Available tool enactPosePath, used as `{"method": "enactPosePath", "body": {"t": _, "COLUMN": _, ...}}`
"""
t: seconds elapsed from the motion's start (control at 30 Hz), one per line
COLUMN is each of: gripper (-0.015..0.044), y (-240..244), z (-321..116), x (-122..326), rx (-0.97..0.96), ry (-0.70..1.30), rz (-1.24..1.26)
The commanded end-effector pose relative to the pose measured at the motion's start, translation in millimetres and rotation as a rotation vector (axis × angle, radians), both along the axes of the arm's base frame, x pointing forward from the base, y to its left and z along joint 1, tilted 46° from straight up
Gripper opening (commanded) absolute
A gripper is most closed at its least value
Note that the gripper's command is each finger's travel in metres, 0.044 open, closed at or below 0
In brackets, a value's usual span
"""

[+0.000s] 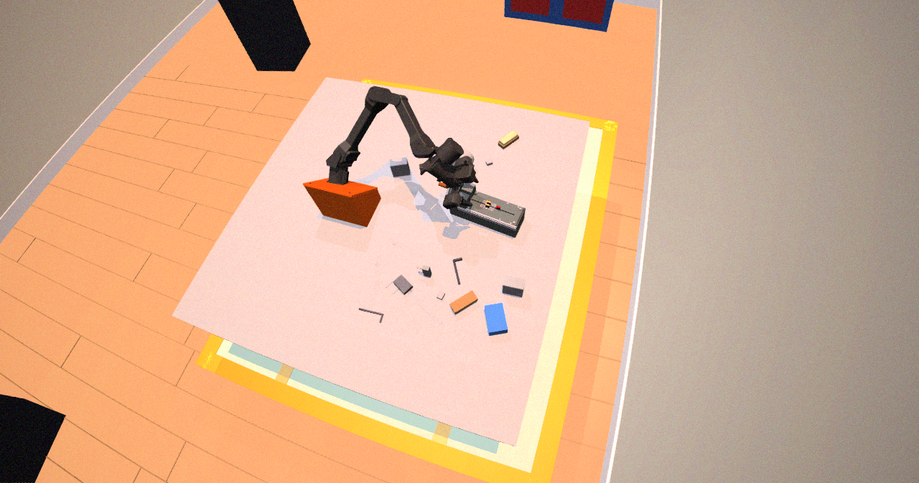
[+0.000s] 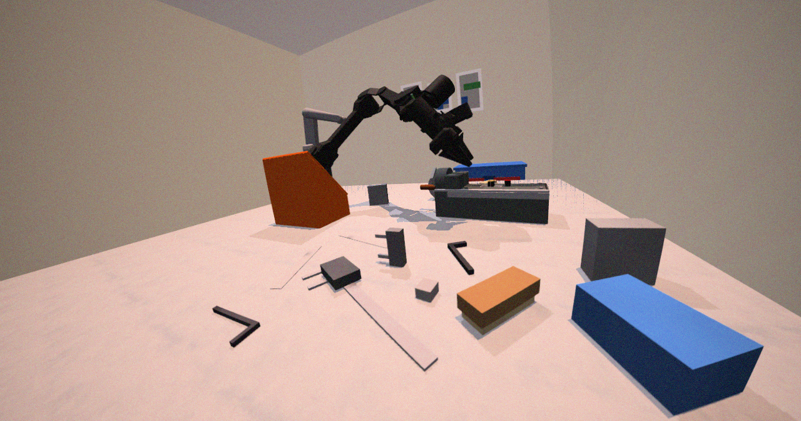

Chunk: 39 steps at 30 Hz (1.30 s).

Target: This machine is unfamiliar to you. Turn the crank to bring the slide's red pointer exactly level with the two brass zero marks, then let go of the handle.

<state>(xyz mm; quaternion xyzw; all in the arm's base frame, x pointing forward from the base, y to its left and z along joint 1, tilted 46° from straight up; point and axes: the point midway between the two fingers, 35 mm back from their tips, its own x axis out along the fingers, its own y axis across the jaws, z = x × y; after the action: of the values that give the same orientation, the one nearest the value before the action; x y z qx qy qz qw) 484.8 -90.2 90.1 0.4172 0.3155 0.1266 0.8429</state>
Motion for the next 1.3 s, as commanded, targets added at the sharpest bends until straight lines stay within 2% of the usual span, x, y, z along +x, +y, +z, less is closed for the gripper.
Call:
{"method": "enactPosePath", "body": {"t": 0.0, "gripper": 0.0440, "y": 1, "z": 0, "x": 0, "rx": 0.001, "ry": 0.004, "rz": -0.001}}
{"method": "enactPosePath", "body": {"t": 0.33, "gripper": 0.0440, "y": -40, "z": 41, "x": -10, "rx": -0.003, "ry": 0.002, "rz": -0.001}}
{"method": "enactPosePath", "body": {"t": 1.27, "gripper": 0.0440, "y": 21, "z": 75, "x": -115, "rx": -0.081, "ry": 0.113, "rz": -0.186}}
